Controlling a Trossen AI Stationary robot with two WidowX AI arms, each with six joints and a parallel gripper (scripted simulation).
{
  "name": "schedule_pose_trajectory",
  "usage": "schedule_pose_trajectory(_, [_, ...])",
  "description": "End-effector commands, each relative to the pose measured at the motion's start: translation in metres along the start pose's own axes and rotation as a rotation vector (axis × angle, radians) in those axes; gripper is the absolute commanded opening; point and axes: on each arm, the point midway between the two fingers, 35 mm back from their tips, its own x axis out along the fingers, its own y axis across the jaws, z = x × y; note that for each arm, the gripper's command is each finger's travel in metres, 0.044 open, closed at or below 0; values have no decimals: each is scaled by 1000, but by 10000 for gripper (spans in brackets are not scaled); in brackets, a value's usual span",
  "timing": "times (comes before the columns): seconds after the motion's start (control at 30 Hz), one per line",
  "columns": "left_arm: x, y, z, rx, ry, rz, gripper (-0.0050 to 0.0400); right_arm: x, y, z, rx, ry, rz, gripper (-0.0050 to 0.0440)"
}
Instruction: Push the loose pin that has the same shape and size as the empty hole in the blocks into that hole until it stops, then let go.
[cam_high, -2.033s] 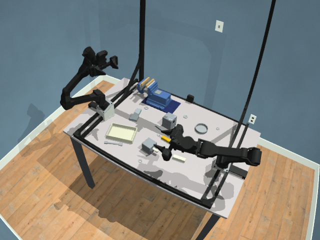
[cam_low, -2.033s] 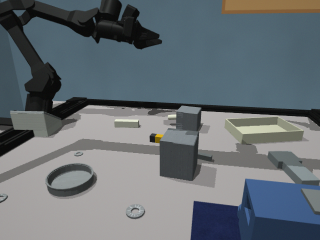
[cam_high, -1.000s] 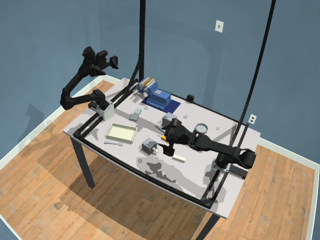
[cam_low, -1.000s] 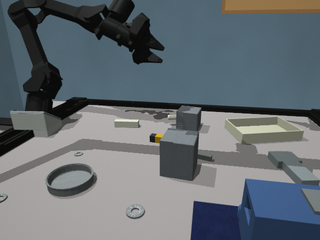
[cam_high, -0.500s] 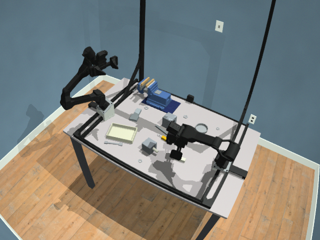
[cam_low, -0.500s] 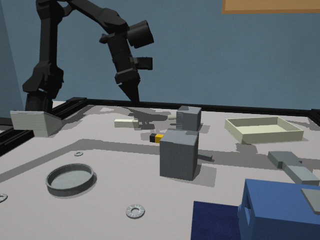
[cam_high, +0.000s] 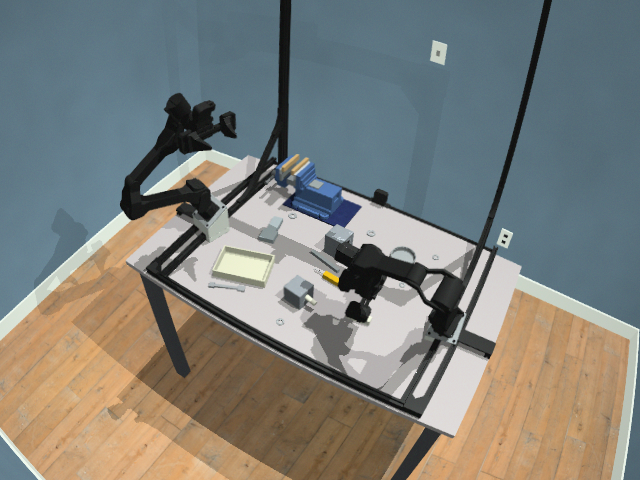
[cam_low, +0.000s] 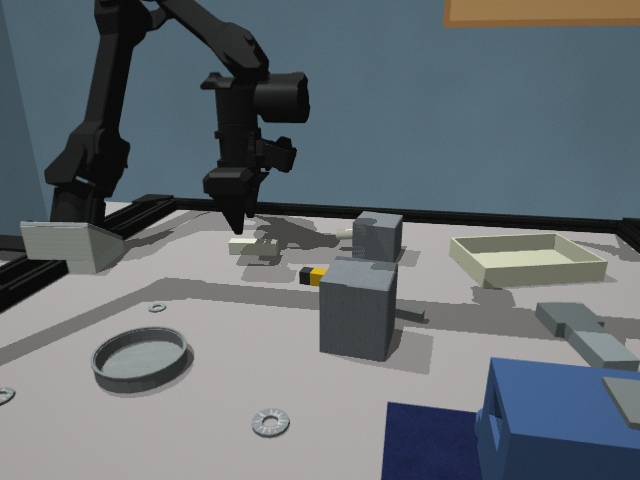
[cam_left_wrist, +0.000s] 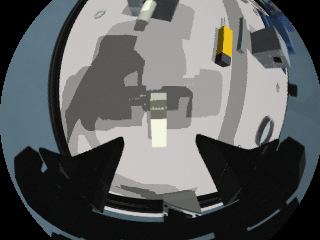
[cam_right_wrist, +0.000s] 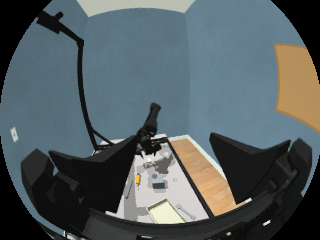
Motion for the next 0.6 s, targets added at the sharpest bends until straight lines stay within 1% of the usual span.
schedule_pose_trajectory(0.0, [9, 0, 0, 7, 11, 11, 400, 0, 0, 0, -1, 1, -1, 400])
schedule_pose_trajectory(0.23, [11, 0, 0, 7, 11, 11, 400, 0, 0, 0, -1, 1, -1, 400])
schedule_pose_trajectory(0.57, [27, 0, 0, 7, 11, 10, 400, 0, 0, 0, -1, 1, -1, 400])
